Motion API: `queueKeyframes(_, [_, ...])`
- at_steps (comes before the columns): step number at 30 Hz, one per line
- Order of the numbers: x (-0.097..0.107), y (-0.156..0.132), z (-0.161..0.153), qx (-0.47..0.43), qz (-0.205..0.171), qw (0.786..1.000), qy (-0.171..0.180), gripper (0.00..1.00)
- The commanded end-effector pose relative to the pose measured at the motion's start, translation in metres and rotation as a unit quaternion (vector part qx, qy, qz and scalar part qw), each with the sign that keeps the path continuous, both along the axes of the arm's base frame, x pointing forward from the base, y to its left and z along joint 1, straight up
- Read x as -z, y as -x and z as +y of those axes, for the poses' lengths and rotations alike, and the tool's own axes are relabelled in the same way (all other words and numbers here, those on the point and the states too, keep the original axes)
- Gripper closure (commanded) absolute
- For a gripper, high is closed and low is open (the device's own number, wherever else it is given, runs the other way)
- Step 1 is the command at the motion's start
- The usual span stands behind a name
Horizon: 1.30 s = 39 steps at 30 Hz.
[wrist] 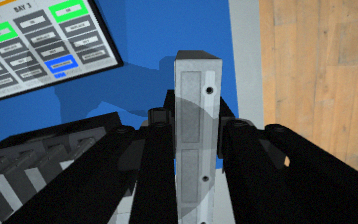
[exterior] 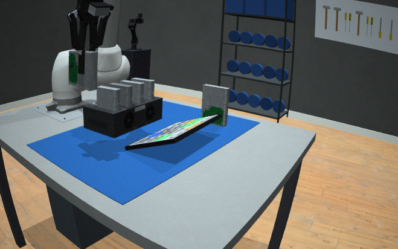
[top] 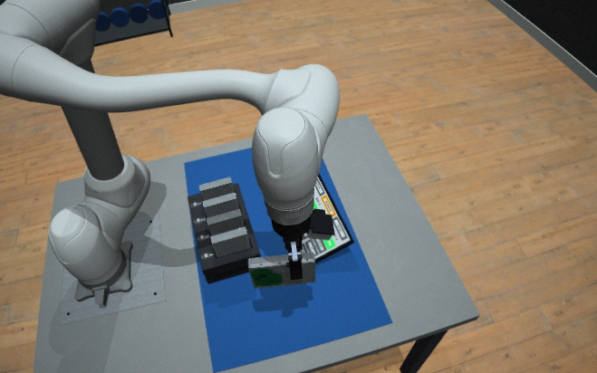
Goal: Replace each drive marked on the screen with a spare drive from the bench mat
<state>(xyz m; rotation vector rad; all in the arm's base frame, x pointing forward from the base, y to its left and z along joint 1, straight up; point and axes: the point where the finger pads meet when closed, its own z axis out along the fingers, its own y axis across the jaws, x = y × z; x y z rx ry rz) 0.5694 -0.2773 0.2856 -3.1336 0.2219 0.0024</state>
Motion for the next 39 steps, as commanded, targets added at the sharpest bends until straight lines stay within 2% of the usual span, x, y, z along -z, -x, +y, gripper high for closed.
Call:
queueKeyframes(1, [-0.0007,-0.0002,0.0,-0.004,-0.001,1.0,0.0,0.9])
queueKeyframes(8, [-0.0007,-0.0002,0.0,-0.037,-0.001,0.999,0.0,0.9])
queueKeyframes(22, [-0.0007,-0.0002,0.0,-0.195,-0.001,0.981,0.0,0.9])
queueKeyframes(39, [-0.0007,-0.0002,0.0,-0.244,-0.001,0.97,0.0,0.9])
